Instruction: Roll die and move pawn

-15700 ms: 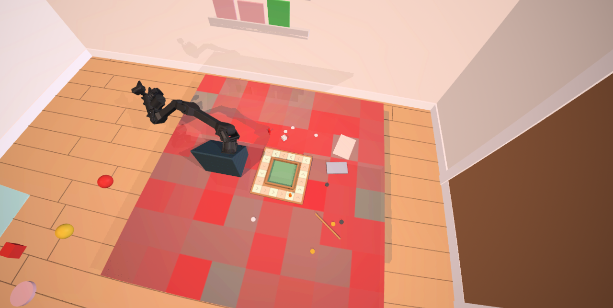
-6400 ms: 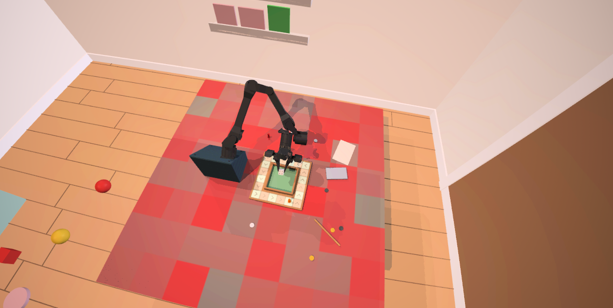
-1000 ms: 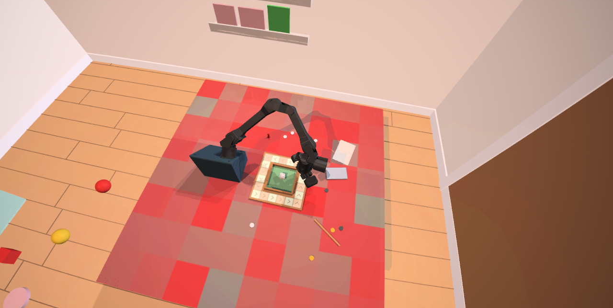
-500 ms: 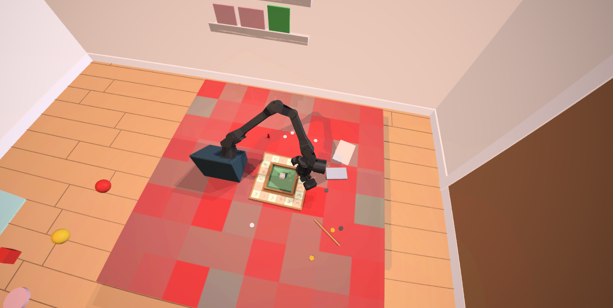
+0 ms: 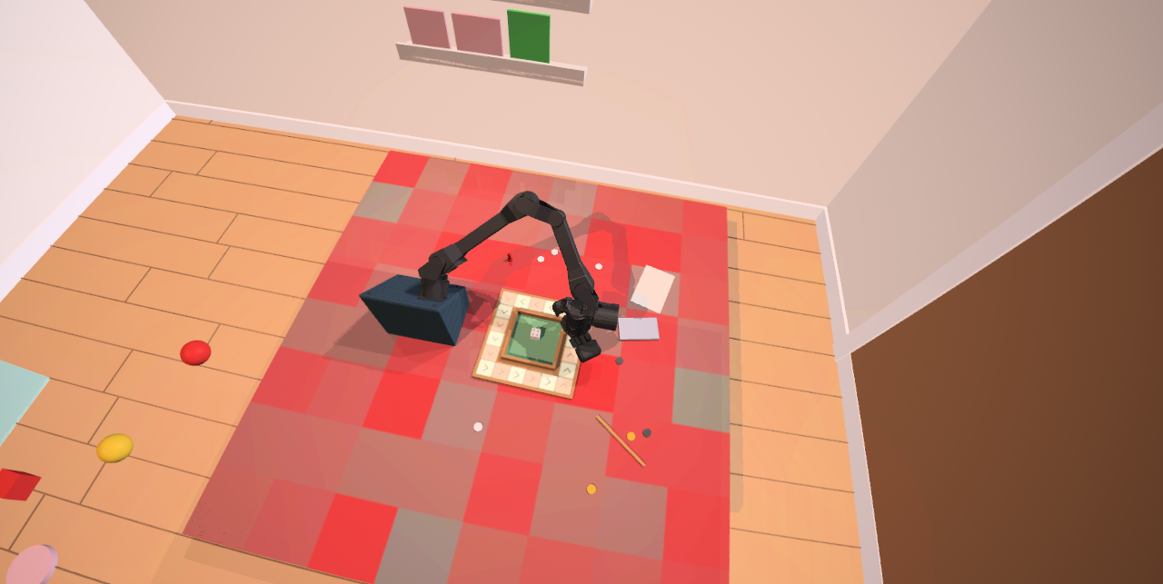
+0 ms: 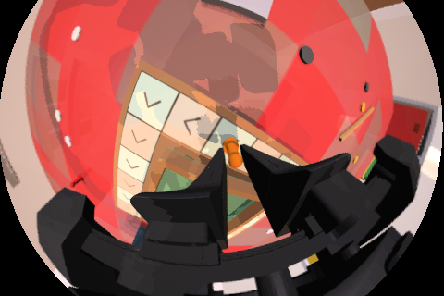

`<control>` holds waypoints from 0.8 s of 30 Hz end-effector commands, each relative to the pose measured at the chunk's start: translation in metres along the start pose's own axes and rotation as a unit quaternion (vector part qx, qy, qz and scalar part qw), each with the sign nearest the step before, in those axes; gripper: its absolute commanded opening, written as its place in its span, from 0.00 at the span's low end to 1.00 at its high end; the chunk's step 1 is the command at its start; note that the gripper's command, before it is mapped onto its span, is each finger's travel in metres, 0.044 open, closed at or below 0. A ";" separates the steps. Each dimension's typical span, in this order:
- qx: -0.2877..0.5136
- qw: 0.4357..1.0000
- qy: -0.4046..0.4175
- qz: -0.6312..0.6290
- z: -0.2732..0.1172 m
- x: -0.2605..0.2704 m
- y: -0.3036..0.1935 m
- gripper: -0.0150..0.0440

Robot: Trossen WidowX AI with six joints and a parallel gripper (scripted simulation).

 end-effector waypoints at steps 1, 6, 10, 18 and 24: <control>0.000 1.000 0.000 0.000 -0.001 0.000 0.000 0.52; 0.000 1.000 0.000 0.000 -0.012 -0.001 0.000 0.74; 0.001 1.000 0.002 0.001 -0.051 -0.001 0.000 0.92; 0.006 0.997 -0.008 0.078 -0.086 0.014 -0.045 1.00; 0.010 0.978 -0.011 0.208 -0.125 0.061 -0.122 1.00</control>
Point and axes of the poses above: the point midway between the two fingers, 35 mm back from their tips, its own z axis out along the fingers, its own x axis across the jaws, y = z × x, the point moved 1 cm from there along -z, back along the fingers, and after that the axes turned 1 degree about -z, right-handed, at the moved point
